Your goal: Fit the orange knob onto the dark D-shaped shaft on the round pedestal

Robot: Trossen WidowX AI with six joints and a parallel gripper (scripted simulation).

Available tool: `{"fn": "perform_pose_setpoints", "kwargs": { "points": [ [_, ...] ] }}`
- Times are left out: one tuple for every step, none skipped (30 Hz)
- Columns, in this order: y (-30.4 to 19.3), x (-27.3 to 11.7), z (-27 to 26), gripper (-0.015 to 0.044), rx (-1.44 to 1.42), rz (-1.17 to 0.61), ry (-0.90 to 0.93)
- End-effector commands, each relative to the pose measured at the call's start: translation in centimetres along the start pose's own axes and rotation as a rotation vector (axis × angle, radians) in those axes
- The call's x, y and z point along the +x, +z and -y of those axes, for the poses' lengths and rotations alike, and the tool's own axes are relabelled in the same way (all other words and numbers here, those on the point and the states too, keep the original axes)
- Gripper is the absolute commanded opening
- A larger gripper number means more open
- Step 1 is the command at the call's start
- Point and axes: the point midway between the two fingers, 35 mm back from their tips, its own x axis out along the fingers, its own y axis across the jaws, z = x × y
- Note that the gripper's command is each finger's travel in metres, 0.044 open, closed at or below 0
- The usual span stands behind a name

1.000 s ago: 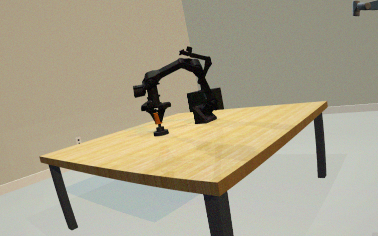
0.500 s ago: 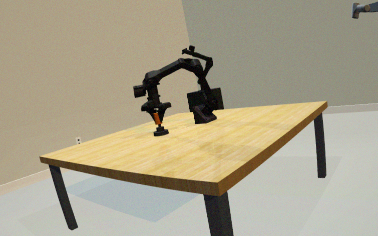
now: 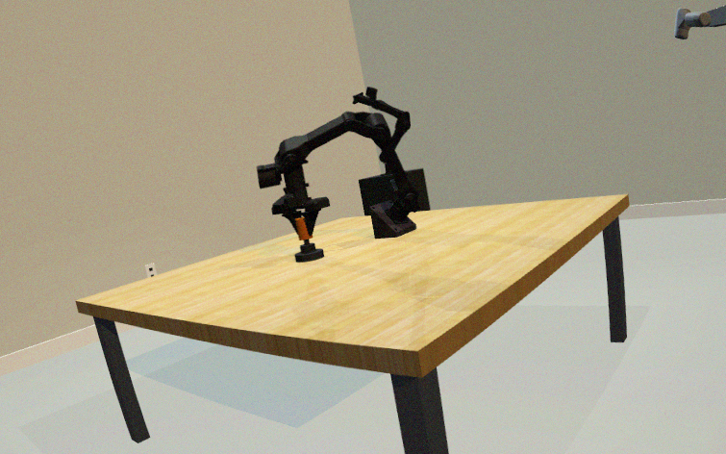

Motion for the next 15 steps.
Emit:
{"fn": "perform_pose_setpoints", "kwargs": {
  "points": [
    [0.01, 0.03, 0.02, 0.0000, 0.002, 0.004, 0.001],
    [0.01, 0.03, 0.02, 0.0000, 0.002, 0.004, 0.001],
    [0.01, 0.03, 0.02, 0.0000, 0.002, 0.004, 0.001],
    [0.01, 0.03, 0.02, 0.0000, 0.002, 0.004, 0.001],
    [0.01, 0.06, 0.02, 0.0000, -0.008, 0.004, 0.001],
    [0.01, 0.09, 0.02, 0.0000, -0.017, 0.004, 0.001],
    [0.01, 0.09, 0.02, 0.0000, -0.017, 0.004, 0.001],
    [0.01, 0.09, 0.02, 0.0000, -0.017, 0.004, 0.001],
    [0.01, 0.09, 0.02, 0.0000, -0.017, 0.004, 0.001],
    [0.01, 0.09, 0.02, 0.0000, -0.017, 0.004, 0.001],
    [0.01, 0.09, 0.02, 0.0000, -0.017, 0.004, 0.001],
    [0.01, 0.09, 0.02, 0.0000, -0.017, 0.004, 0.001],
    [0.01, 0.09, 0.02, 0.0000, -0.017, 0.004, 0.001],
    [0.01, 0.09, 0.02, 0.0000, -0.017, 0.004, 0.001],
    [0.01, 0.09, 0.02, 0.0000, -0.017, 0.004, 0.001]
  ]
}}
